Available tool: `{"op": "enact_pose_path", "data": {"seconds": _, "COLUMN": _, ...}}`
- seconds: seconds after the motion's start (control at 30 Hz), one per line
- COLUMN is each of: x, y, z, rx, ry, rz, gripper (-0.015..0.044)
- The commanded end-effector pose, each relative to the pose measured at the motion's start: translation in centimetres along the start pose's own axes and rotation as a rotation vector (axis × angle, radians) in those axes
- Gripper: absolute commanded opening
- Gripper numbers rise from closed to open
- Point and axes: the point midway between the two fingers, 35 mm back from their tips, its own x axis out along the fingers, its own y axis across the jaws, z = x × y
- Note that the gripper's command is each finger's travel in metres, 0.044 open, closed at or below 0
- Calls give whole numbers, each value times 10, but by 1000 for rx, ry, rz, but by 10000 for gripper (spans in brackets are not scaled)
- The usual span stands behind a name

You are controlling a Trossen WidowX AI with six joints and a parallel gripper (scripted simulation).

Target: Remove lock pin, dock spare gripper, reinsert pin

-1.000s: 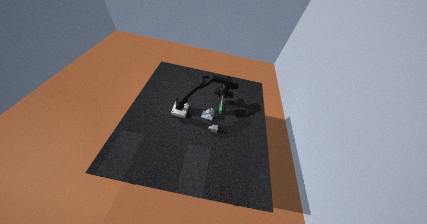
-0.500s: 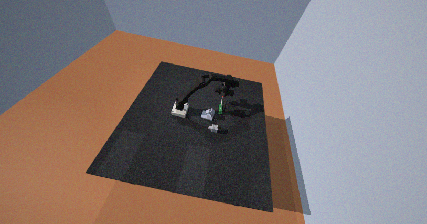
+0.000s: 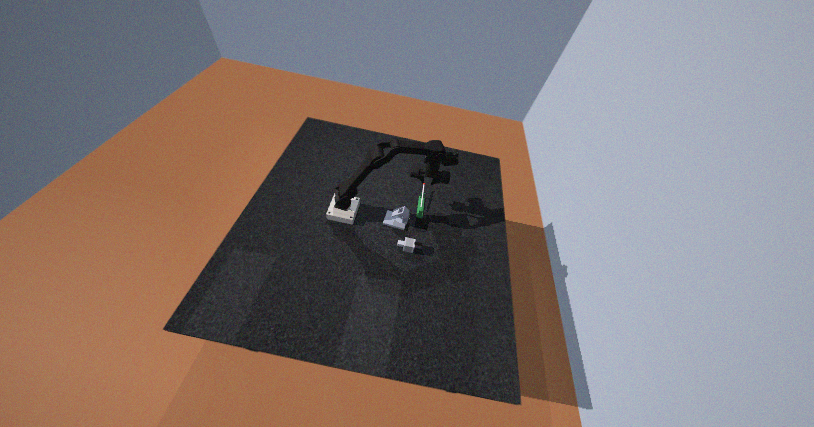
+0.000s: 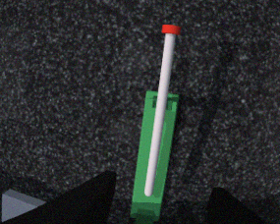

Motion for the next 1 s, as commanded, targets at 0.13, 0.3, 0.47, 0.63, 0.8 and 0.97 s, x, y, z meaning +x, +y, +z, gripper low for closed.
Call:
{"op": "enact_pose_path", "data": {"seconds": 0.13, "x": 26, "y": 0, "z": -6, "rx": -18, "ry": 11, "rz": -2, "gripper": 180}}
{"op": "enact_pose_path", "data": {"seconds": 0.3, "x": 66, "y": 1, "z": -13, "rx": -18, "ry": 11, "rz": -2, "gripper": 180}}
{"op": "enact_pose_path", "data": {"seconds": 0.47, "x": 68, "y": 1, "z": -13, "rx": -18, "ry": 11, "rz": -2, "gripper": 180}}
{"op": "enact_pose_path", "data": {"seconds": 0.63, "x": 76, "y": 0, "z": -14, "rx": -18, "ry": 11, "rz": -2, "gripper": 180}}
{"op": "enact_pose_path", "data": {"seconds": 0.8, "x": 84, "y": 0, "z": -14, "rx": -18, "ry": 11, "rz": -2, "gripper": 180}}
{"op": "enact_pose_path", "data": {"seconds": 0.97, "x": 92, "y": 0, "z": -15, "rx": -18, "ry": 11, "rz": -2, "gripper": 180}}
